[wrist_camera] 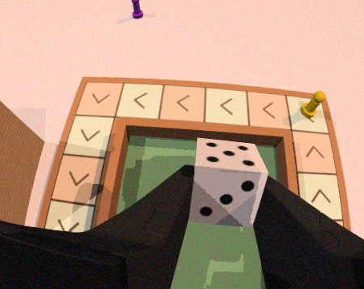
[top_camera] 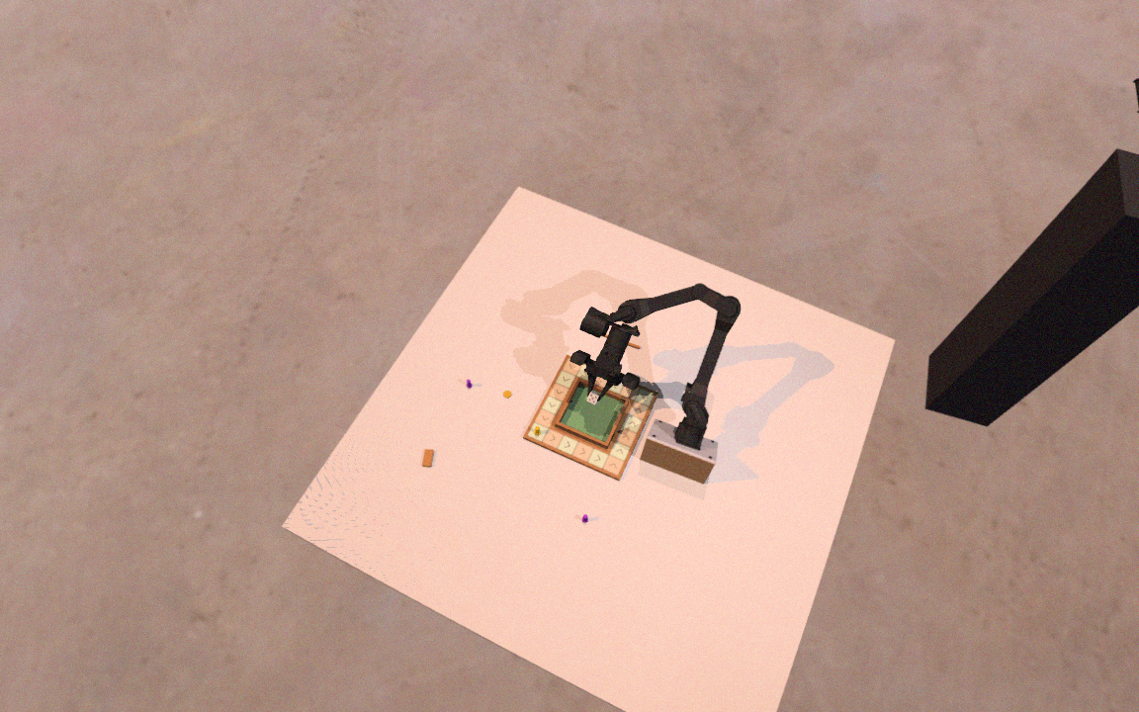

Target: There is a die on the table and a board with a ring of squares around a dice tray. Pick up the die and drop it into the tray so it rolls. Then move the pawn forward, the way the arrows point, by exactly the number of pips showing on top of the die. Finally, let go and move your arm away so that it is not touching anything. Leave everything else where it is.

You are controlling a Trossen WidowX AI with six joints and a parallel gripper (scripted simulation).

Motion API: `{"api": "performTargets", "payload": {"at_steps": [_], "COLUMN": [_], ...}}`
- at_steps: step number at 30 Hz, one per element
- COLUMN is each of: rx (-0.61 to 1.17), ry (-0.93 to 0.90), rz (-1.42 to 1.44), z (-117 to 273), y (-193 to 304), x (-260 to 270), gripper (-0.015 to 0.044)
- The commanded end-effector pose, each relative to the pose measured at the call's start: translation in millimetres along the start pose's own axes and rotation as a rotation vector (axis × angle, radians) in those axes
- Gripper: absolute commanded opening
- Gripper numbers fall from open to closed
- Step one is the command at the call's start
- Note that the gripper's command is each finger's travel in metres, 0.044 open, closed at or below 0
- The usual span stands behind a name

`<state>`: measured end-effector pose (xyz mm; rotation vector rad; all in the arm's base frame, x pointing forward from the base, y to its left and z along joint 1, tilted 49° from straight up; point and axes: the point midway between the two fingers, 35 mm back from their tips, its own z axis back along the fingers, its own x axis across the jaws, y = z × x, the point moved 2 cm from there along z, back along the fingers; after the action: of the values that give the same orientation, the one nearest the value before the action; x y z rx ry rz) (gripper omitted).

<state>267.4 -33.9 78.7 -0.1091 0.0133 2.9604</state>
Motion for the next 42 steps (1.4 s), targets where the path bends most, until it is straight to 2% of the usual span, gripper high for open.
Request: {"api": "performTargets", "payload": {"at_steps": [1,14,23,27,31,33,35,39,42], "rx": [-0.004,0.0,0.0,-0.006,0.009,0.127,0.321,0.712,0.845], "ry": [-0.008,-0.008,-0.008,-0.008,-0.015,-0.062,-0.103,-0.061,-0.005], "rz": [0.006,0.001,0.001,0.006,0.002,-0.022,-0.042,-0.021,0.009], "z": [1.3,0.6,2.0,25.6,25.5,14.0,-0.5,-18.7,-22.7], "y": [-0.4,0.0,-1.6,-28.5,-30.0,-28.8,-27.1,-28.9,-32.8], "x": [2.2,1.7,1.5,1.3,1.7,4.0,6.5,4.7,1.7], "gripper": [0.0,0.0,0.0236,0.0341,0.044,0.044,0.044,0.044,0.044]}}
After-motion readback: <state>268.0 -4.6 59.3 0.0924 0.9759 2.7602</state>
